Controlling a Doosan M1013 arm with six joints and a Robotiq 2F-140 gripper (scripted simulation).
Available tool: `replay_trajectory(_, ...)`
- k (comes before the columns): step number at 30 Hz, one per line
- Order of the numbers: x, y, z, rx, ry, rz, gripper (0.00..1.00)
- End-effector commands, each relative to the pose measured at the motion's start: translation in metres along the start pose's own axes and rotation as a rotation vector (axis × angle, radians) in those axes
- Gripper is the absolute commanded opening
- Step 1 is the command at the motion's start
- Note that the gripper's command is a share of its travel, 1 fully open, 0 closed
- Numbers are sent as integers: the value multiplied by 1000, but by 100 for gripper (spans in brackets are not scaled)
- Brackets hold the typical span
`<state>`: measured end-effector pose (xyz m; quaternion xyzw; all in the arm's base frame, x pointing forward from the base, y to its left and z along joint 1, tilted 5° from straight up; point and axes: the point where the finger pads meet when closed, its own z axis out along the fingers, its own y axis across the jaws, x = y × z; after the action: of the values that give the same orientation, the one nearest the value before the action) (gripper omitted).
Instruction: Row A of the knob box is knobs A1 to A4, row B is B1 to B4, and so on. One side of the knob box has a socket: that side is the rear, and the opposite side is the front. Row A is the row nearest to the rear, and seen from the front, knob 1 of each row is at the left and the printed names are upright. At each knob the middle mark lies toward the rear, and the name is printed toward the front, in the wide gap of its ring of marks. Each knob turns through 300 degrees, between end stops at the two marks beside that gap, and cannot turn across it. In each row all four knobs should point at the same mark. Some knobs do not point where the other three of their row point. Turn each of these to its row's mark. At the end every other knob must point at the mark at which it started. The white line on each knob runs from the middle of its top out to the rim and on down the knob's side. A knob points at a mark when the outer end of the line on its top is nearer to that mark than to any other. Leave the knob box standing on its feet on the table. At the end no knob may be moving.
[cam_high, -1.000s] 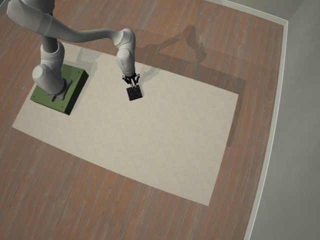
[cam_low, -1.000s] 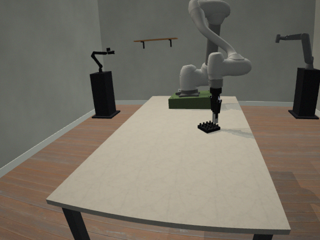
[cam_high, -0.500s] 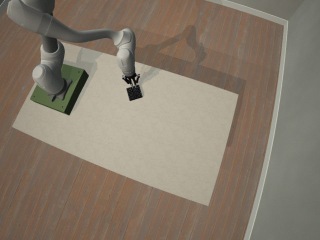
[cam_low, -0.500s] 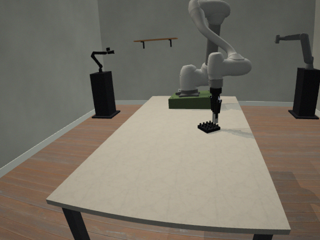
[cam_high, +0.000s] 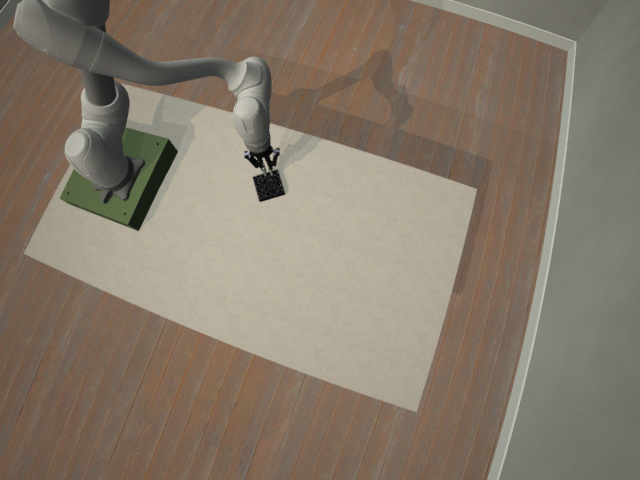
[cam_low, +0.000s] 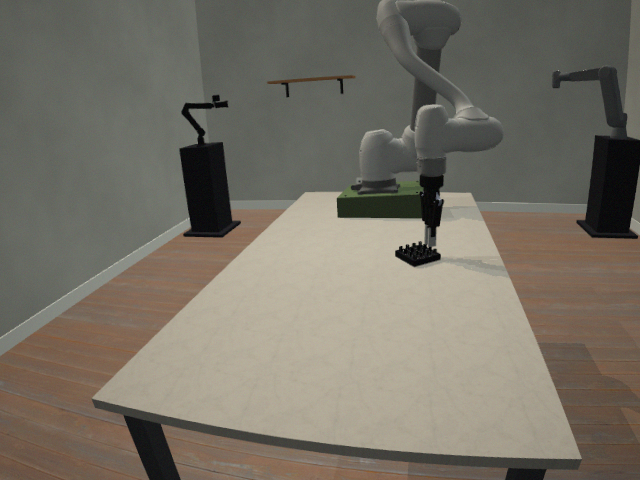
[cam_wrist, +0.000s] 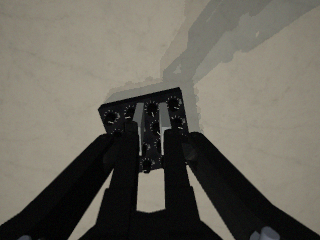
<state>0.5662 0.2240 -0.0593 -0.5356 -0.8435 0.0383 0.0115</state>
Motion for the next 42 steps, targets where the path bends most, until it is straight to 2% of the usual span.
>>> replay_trajectory(1,0,0,0,0,0,0,12)
replay_trajectory(42,0,0,14,0,0,0,12)
